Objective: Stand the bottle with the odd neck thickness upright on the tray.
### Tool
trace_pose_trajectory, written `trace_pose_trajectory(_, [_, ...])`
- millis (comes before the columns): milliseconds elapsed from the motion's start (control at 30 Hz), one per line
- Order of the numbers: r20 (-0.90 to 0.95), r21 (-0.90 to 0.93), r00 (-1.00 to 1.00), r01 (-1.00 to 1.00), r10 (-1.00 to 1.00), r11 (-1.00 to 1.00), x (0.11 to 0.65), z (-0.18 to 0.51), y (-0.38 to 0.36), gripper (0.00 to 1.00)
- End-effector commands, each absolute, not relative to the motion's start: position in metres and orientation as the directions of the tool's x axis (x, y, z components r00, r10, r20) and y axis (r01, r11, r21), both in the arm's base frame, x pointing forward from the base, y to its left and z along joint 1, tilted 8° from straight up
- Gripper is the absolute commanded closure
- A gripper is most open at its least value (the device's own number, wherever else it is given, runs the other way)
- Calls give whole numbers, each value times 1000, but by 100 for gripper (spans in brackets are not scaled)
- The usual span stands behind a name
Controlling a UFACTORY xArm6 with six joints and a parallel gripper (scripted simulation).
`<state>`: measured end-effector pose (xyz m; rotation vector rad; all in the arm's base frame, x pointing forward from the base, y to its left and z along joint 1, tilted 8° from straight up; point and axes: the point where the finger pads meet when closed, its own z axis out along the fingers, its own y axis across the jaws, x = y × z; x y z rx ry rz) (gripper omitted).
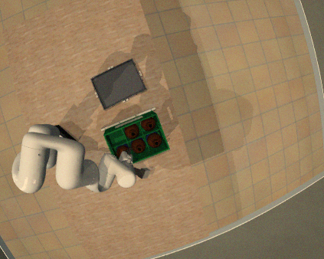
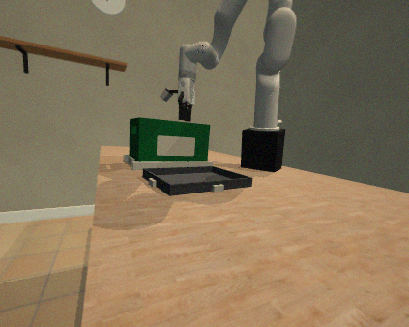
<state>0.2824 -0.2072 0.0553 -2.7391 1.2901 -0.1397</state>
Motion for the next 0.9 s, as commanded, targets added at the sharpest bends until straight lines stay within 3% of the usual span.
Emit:
trace_pose_trajectory(0, [40, -140, 634, -762, -772, -633, 284, 51, -208, 35])
trace_pose_trajectory(867, [40, -140, 634, -762, -772, -633, 285, 49, -208, 35])
